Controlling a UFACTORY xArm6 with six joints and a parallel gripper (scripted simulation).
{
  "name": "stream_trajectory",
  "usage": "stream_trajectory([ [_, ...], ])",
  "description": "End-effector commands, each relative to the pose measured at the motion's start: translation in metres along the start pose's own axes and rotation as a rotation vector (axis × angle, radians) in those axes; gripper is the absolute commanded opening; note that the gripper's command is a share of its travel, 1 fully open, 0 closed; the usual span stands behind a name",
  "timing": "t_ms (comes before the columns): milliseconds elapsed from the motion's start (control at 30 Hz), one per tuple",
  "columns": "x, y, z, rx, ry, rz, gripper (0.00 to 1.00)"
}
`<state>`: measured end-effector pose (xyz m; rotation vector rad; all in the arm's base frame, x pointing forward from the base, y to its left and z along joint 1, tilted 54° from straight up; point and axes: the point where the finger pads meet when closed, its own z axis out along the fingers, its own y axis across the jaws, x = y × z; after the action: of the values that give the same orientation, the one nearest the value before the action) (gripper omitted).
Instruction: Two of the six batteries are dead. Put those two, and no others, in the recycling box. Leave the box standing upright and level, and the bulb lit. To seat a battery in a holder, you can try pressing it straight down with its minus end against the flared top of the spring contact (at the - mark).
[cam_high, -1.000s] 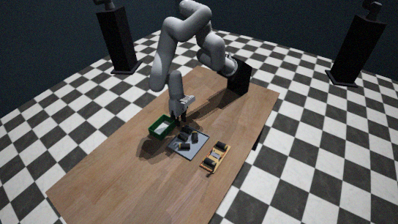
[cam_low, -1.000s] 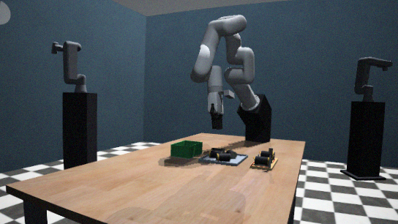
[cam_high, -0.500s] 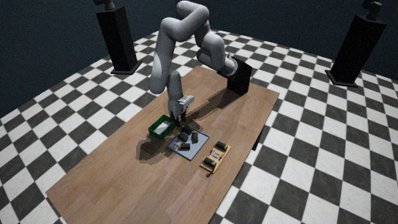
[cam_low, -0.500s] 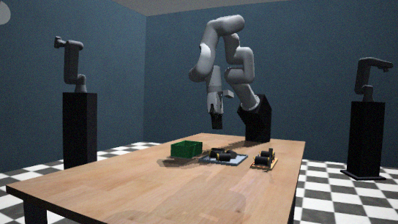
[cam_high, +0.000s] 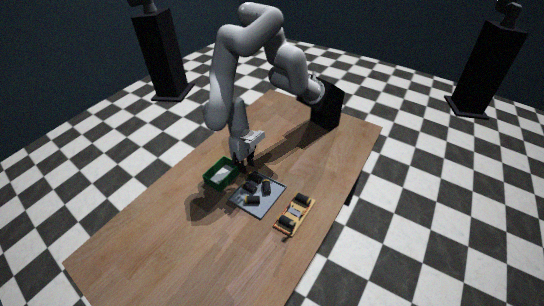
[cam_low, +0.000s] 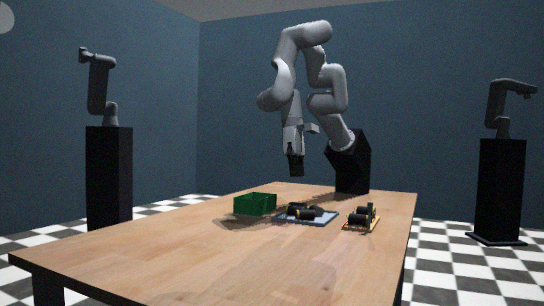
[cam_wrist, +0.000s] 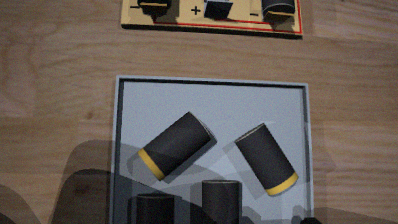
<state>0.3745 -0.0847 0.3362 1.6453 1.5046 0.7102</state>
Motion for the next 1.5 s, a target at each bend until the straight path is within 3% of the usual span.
stream_trajectory([
  [0,0.001,0.001,-0.001,0.098,-0.17,0.005,0.51],
  [1233,0.001,0.004,0.0,0.098,-0.17,0.006,0.51],
  [1333,0.0,0.004,0.005,0.098,-0.17,0.006,0.51],
  [1467,-0.004,0.001,0.027,0.098,-0.17,0.006,0.51],
])
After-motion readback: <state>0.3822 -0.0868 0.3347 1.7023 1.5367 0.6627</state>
